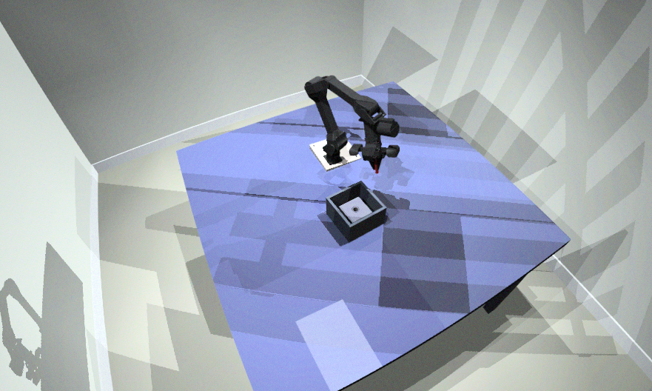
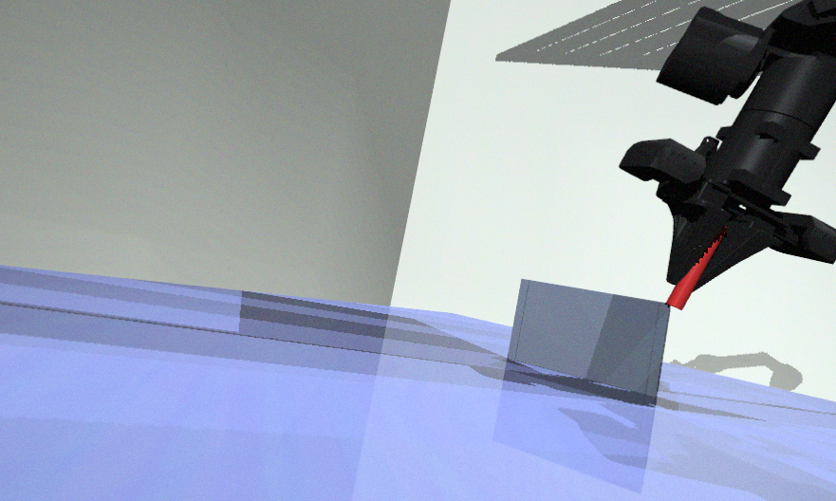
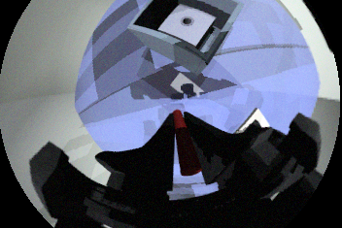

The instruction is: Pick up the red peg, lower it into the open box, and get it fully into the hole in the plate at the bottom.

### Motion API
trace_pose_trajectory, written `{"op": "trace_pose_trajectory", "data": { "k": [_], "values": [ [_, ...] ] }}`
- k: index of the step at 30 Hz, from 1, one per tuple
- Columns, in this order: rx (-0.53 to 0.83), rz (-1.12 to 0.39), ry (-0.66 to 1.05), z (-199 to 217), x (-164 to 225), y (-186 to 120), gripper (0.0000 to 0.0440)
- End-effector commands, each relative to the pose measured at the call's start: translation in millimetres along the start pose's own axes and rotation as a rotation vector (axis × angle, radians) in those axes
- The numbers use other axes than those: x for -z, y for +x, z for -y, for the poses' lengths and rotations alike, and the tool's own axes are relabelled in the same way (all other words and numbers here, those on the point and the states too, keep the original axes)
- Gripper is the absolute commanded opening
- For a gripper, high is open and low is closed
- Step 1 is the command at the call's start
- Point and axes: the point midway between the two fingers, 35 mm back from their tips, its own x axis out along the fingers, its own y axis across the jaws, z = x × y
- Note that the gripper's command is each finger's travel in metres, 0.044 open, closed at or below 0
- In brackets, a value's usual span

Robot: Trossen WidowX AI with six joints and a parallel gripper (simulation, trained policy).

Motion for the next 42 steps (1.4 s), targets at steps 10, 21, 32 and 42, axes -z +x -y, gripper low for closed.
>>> {"op": "trace_pose_trajectory", "data": {
  "k": [10,21,32,42],
  "values": [
    [0.027,0.107,0.068,1.7,-57.8,-5.8,0.0000],
    [0.056,0.165,0.130,9.9,-95.5,1.9,0.0000],
    [0.083,0.202,0.192,19.8,-128.1,17.6,0.0001],
    [0.103,0.196,0.233,26.8,-150.5,33.6,0.0008]
  ]
}}
